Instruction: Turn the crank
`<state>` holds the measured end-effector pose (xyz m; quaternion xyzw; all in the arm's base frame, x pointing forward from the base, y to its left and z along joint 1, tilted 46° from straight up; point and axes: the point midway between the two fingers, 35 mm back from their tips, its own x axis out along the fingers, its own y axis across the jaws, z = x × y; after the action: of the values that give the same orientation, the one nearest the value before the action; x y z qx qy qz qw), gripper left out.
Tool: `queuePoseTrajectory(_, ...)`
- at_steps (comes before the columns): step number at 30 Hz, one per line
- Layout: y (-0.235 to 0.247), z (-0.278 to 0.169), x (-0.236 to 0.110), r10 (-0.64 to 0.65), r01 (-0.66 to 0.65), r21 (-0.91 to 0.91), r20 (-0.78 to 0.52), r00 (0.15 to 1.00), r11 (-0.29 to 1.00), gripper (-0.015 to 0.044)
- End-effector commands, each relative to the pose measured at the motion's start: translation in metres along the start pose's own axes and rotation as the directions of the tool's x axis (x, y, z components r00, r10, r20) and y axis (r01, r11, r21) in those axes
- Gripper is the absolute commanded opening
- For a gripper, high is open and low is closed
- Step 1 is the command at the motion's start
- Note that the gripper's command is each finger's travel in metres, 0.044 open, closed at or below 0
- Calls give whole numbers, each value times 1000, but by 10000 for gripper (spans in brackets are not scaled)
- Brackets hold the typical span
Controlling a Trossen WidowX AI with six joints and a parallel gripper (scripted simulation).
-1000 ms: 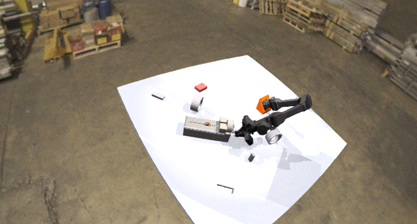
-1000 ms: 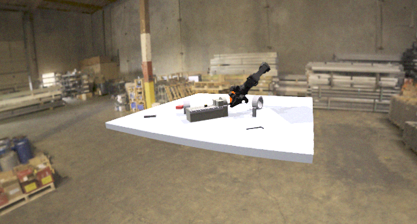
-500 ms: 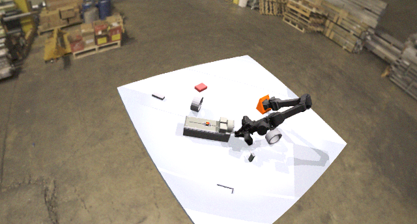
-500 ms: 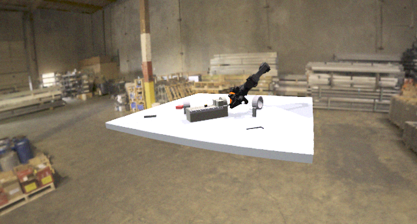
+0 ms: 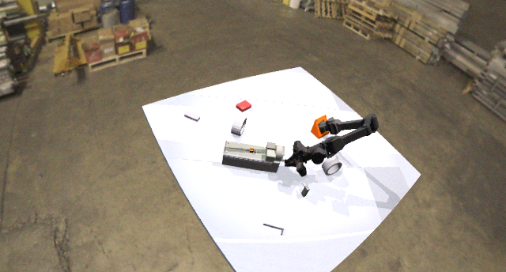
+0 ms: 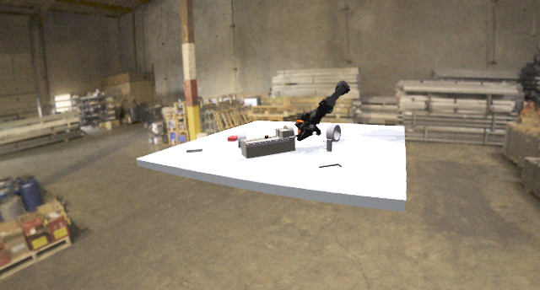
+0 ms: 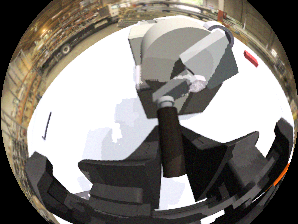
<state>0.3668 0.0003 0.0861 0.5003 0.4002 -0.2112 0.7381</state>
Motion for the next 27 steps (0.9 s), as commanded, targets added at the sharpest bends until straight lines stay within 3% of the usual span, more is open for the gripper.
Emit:
queuePoseTrajectory(1, -7, -5, 5, -16, 16, 2, -13, 1000, 1000, 0)
queuePoseTrajectory(27, -7, -4, 5, -16, 16, 2, -13, 1000, 1000, 0)
